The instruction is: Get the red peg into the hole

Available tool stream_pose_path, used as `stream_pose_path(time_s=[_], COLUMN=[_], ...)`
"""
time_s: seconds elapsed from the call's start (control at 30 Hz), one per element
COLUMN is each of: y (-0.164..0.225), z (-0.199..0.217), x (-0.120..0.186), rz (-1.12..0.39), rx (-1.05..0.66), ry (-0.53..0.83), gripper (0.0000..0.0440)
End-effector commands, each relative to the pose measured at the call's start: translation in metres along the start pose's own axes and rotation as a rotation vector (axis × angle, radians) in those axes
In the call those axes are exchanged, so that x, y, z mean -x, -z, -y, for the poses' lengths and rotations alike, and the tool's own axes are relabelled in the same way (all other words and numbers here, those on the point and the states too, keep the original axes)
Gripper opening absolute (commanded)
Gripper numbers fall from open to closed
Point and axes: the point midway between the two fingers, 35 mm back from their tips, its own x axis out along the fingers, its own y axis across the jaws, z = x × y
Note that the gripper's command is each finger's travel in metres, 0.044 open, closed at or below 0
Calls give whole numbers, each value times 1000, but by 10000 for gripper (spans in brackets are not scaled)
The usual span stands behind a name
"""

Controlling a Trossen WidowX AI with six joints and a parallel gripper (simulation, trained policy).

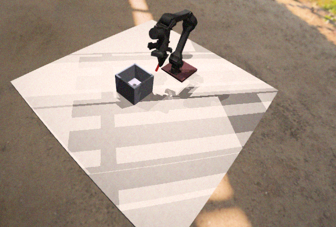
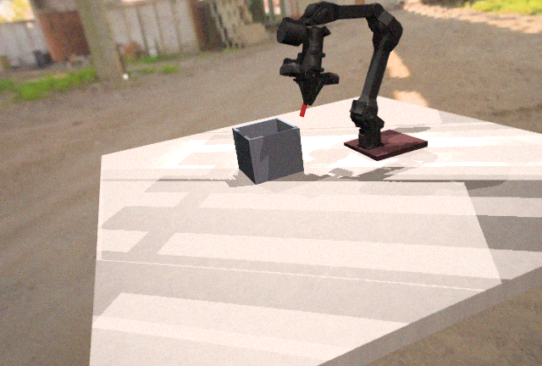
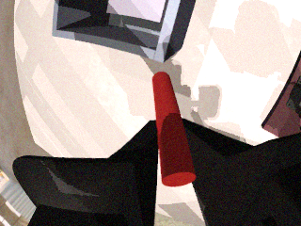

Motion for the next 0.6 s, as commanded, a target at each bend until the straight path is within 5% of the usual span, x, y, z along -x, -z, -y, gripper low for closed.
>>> stream_pose_path(time_s=[0.0, 0.57], y=[-12, -67], z=[-1, -10], x=[-2, -10], rz=[21, 55], rx=[-15, -83], ry=[28, 88], gripper=[0, 0])
